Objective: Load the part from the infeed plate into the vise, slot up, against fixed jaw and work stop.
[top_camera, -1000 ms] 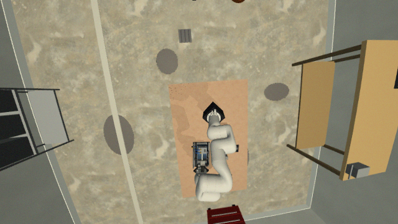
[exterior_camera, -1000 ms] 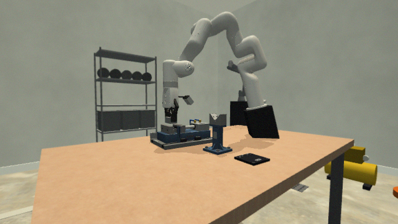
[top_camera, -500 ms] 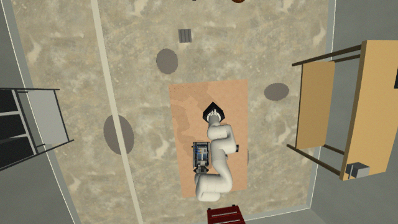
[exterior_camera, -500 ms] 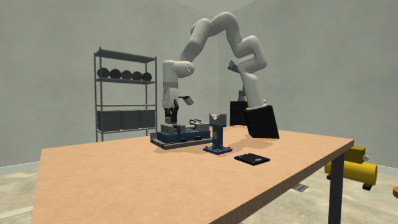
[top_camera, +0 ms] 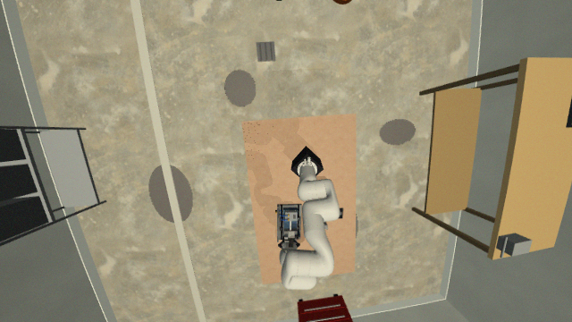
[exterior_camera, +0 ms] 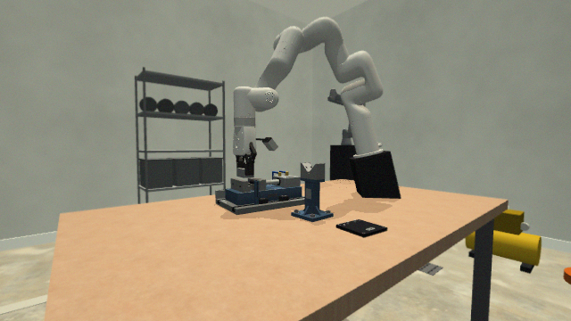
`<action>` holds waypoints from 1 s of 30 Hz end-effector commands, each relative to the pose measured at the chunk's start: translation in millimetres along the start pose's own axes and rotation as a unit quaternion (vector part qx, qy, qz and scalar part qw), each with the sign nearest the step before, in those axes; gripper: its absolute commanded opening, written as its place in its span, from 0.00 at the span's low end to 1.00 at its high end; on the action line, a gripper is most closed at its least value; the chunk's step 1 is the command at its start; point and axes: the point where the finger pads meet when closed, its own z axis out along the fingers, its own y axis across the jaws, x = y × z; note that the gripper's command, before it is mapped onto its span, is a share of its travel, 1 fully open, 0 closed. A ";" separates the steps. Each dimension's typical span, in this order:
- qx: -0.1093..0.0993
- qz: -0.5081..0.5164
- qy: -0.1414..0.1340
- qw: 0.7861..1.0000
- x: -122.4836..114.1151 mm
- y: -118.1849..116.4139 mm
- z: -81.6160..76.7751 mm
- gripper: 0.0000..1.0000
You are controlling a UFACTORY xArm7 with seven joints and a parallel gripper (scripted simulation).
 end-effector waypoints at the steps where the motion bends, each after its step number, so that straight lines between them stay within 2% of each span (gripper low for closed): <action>1: 0.000 0.000 -0.002 1.000 -1.8 -0.1 -1.5 0.00; 30: 0.000 0.000 -0.002 1.000 -1.8 -0.2 3.2 0.00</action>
